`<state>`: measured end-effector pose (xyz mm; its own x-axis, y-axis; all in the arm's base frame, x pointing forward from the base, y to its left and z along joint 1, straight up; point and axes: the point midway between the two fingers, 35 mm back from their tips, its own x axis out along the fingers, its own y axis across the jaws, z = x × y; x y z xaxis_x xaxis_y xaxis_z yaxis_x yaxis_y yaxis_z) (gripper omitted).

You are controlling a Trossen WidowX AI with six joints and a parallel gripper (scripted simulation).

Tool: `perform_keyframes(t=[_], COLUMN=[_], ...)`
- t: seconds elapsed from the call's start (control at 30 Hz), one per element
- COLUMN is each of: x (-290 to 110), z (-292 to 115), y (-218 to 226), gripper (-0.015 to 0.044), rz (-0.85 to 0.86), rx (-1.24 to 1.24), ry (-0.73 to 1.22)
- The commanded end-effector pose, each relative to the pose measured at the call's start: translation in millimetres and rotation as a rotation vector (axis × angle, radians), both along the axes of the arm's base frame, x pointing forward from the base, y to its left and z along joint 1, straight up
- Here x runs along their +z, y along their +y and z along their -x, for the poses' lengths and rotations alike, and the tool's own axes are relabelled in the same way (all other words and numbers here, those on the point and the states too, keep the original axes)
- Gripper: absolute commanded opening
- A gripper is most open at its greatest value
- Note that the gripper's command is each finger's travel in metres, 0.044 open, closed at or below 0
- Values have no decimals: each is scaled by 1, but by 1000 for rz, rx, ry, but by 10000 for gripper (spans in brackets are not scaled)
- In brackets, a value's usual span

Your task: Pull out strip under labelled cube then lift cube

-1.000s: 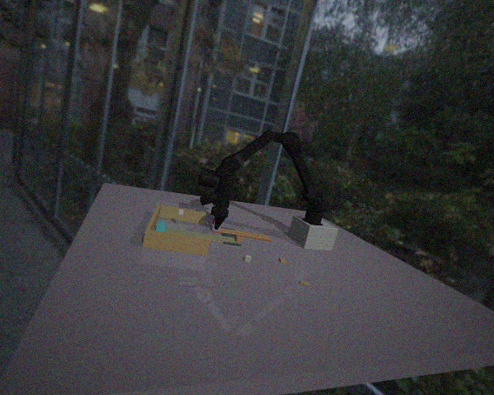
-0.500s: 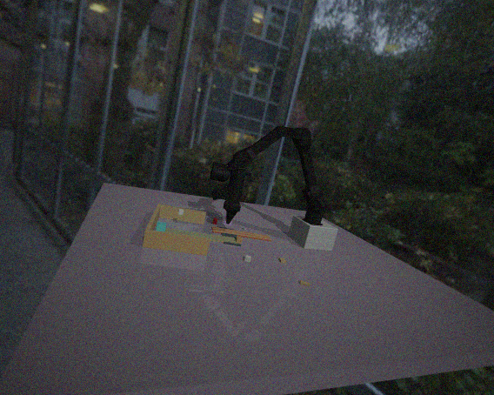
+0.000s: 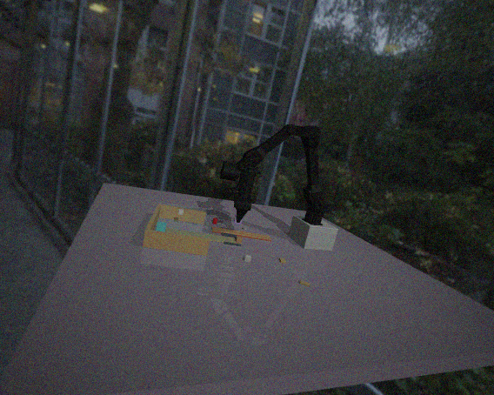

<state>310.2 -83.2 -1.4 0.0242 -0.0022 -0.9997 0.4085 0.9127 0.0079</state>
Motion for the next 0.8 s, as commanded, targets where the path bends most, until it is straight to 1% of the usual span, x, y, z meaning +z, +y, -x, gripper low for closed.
perform_keyframes(t=[0.0,0.13,0.3,0.77], x=[1,6,36,37], z=[14,16,17,17], y=[3,4,4,4], gripper=[0,0,0,0], rz=[3,3,3,3], rx=[2,2,2,2], ry=[-6,-6,-6,-6])
